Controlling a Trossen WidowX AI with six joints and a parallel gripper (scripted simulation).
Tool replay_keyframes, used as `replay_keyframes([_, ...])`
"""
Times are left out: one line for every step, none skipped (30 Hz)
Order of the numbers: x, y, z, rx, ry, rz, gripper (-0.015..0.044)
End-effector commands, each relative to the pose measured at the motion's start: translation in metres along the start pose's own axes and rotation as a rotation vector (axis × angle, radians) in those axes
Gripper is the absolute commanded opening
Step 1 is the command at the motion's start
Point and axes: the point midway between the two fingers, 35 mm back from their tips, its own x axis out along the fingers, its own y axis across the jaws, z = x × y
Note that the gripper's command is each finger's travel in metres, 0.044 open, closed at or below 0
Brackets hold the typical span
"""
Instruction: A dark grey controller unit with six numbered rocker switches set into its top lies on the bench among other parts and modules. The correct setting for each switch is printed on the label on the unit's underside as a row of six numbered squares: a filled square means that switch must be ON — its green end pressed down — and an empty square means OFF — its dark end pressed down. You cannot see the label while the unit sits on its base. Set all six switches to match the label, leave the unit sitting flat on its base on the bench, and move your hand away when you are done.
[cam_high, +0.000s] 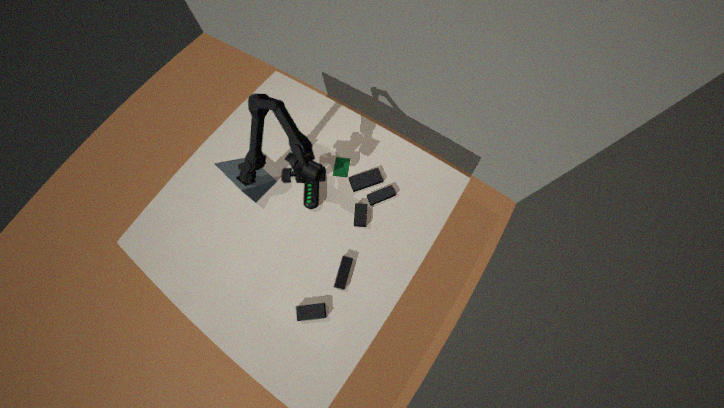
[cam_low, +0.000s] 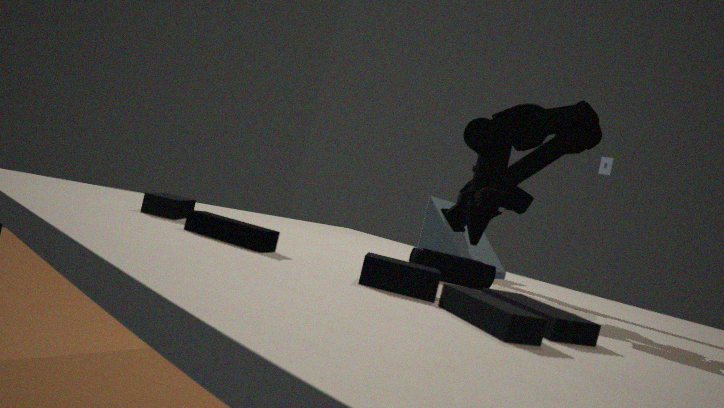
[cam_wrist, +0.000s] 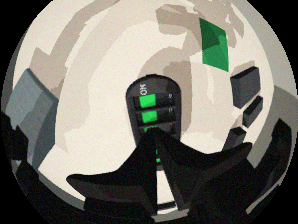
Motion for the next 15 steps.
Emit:
replay_keyframes([0.008, 0.002, 0.0, 0.004, 0.001, 0.008, 0.0])
replay_keyframes([0.009, 0.002, 0.0, 0.004, 0.001, 0.008, 0.0])
replay_keyframes([0.011, 0.002, 0.0, 0.004, 0.001, 0.008, 0.0])
replay_keyframes([0.013, 0.002, 0.0, 0.005, 0.001, 0.008, 0.0])
replay_keyframes([0.014, 0.002, 0.0, 0.005, 0.0, 0.008, 0.0])
replay_keyframes([0.016, 0.002, -0.001, 0.005, 0.0, 0.008, 0.0])
replay_keyframes([0.017, 0.002, -0.001, 0.005, 0.0, 0.008, 0.0])
replay_keyframes([0.019, 0.002, 0.0, 0.005, 0.0, 0.008, 0.0])
replay_keyframes([0.02, 0.002, 0.0, 0.005, -0.001, 0.008, 0.0])
replay_keyframes([0.022, 0.002, 0.0, 0.005, -0.001, 0.008, 0.0])
replay_keyframes([0.024, 0.002, 0.0, 0.005, -0.001, 0.007, 0.0])
replay_keyframes([0.025, 0.002, 0.0, 0.005, -0.001, 0.007, 0.0])
replay_keyframes([0.027, 0.002, 0.0, 0.005, -0.002, 0.007, 0.0])
replay_keyframes([0.028, 0.002, 0.0, 0.005, -0.002, 0.006, 0.0])
replay_keyframes([0.03, 0.002, 0.0, 0.005, -0.002, 0.006, 0.0])
